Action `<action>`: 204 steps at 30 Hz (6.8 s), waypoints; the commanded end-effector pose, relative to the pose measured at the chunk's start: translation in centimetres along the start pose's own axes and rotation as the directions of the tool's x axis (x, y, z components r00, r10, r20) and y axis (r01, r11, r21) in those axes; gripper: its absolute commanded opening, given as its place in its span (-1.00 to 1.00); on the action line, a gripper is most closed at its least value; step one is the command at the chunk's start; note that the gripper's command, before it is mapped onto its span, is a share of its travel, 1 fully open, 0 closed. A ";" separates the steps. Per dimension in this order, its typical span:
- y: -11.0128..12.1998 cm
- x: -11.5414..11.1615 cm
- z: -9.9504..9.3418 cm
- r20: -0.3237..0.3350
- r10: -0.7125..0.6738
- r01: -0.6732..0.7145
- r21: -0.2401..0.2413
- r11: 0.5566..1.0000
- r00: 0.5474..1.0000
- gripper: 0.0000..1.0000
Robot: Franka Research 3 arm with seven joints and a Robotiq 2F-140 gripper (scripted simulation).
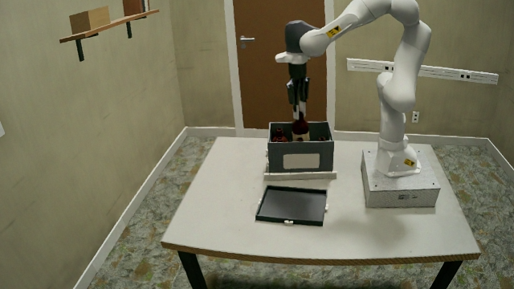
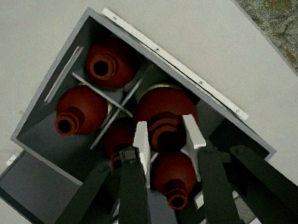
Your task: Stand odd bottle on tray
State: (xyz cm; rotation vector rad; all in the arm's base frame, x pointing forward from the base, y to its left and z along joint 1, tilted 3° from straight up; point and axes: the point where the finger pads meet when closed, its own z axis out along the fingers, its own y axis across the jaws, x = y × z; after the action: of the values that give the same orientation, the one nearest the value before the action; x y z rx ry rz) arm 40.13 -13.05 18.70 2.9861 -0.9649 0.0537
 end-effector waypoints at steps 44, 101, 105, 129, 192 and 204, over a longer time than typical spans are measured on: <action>-0.1 0.3 -4.1 -0.009 0.004 -0.003 0.003 1.000 1.000 -0.80; -0.1 0.3 -4.3 -0.009 0.004 -0.003 0.003 1.000 1.000 -0.80; -0.1 0.3 -4.3 -0.009 0.004 -0.003 0.003 1.000 1.000 -0.80; -0.1 0.2 -5.5 -0.009 0.004 -0.003 0.003 1.000 1.000 -0.80; -0.1 0.1 -8.4 -0.009 0.004 -0.003 0.003 1.000 1.000 -0.80; -0.1 0.1 -8.4 -0.009 0.004 -0.003 0.003 1.000 1.000 -0.80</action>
State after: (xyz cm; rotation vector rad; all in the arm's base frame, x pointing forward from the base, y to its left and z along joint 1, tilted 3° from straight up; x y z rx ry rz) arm 39.90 -13.03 26.69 2.9824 -0.9634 0.0599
